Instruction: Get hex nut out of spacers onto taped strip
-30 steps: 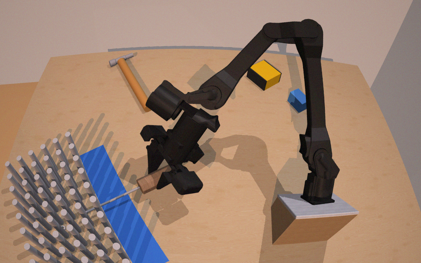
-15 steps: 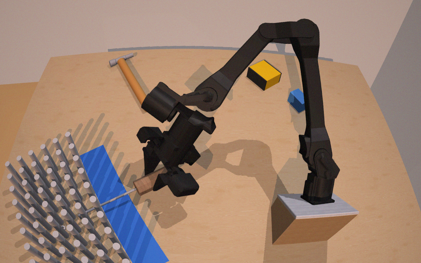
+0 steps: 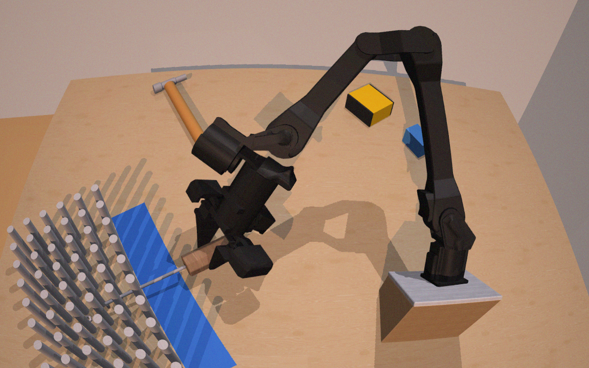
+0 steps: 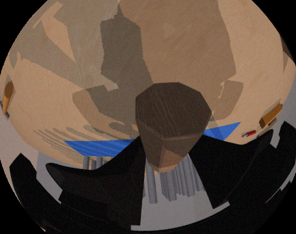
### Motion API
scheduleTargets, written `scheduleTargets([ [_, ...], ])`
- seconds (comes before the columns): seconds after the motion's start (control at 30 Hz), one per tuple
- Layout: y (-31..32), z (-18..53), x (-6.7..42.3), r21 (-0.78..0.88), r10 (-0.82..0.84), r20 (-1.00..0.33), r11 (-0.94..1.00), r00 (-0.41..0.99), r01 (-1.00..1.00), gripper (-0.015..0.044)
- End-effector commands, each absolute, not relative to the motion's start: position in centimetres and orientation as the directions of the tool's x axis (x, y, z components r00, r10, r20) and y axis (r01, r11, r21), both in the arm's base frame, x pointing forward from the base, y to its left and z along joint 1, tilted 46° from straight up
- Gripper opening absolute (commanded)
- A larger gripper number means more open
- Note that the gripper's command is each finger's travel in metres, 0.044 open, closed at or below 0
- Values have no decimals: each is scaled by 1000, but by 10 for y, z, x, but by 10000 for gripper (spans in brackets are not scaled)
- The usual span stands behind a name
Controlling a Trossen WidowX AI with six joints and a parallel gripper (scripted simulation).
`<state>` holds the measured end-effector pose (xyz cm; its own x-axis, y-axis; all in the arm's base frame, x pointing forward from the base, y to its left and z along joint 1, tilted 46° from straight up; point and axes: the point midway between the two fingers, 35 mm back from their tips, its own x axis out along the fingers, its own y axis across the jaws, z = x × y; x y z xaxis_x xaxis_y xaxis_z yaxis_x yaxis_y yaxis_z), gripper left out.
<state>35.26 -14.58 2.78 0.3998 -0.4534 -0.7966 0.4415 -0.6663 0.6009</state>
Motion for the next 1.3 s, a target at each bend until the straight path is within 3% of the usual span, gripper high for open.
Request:
scheduleTargets([
  [0.0,-145,30,359,609,-456,-790,-666,410,432,0],
  [1.27,-138,20,382,609,-456,-789,-666,411,431,0],
])
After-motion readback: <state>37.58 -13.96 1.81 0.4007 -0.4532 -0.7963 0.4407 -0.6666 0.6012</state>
